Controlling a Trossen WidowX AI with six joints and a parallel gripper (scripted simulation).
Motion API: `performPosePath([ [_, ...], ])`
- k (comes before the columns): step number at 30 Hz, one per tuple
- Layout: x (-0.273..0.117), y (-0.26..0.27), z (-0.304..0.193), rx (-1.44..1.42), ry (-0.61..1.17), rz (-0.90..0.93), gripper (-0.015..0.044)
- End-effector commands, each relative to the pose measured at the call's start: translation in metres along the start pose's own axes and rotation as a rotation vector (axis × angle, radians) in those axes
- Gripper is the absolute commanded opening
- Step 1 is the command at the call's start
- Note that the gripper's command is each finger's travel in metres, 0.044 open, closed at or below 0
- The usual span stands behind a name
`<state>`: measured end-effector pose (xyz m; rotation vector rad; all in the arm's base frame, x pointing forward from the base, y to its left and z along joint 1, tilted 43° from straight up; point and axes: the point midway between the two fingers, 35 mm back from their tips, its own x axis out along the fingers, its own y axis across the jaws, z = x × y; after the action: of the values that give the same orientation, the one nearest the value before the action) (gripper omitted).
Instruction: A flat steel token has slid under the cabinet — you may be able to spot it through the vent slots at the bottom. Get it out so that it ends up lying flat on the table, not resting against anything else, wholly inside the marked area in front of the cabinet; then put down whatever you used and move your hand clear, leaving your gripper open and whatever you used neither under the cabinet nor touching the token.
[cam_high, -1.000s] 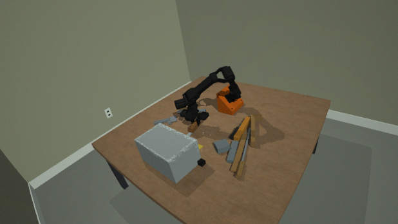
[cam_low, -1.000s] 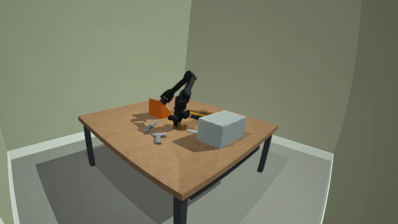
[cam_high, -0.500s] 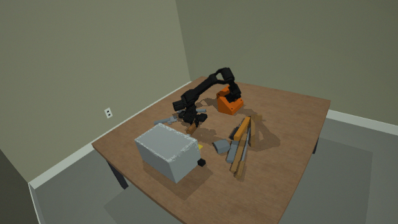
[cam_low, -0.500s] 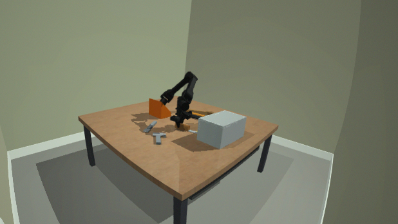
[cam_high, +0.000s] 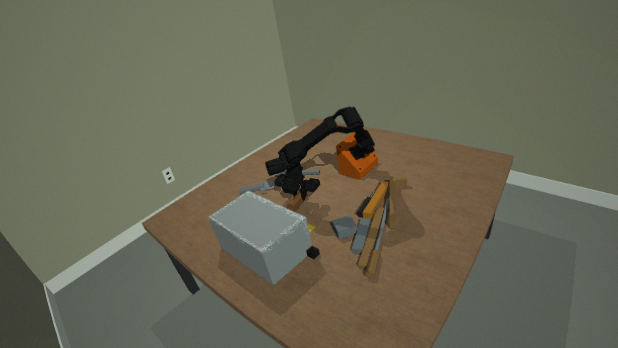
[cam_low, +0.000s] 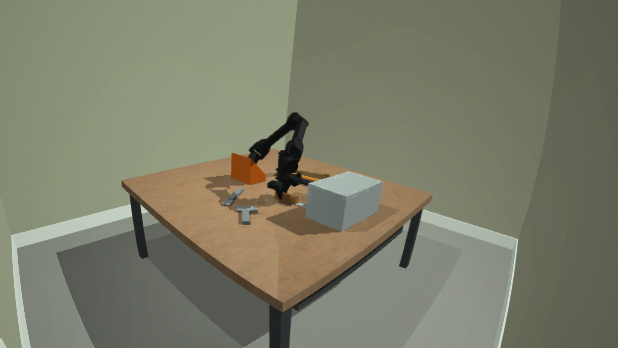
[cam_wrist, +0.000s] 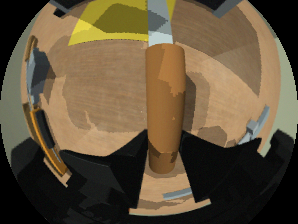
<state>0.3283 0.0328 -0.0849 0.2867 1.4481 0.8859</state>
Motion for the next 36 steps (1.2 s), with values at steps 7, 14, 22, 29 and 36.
performPosePath([
  [7, 0.0, 0.0, 0.013, -0.002, -0.002, -0.002, 0.0],
  [14, 0.0, 0.0, 0.021, -0.002, -0.002, -0.002, 0.0],
  [22, 0.0, -0.001, 0.03, -0.003, -0.003, -0.002, 0.0],
  [29, -0.001, -0.001, 0.037, -0.003, -0.003, -0.002, 0.0],
  [36, -0.001, -0.001, 0.044, -0.003, -0.003, -0.002, 0.0],
])
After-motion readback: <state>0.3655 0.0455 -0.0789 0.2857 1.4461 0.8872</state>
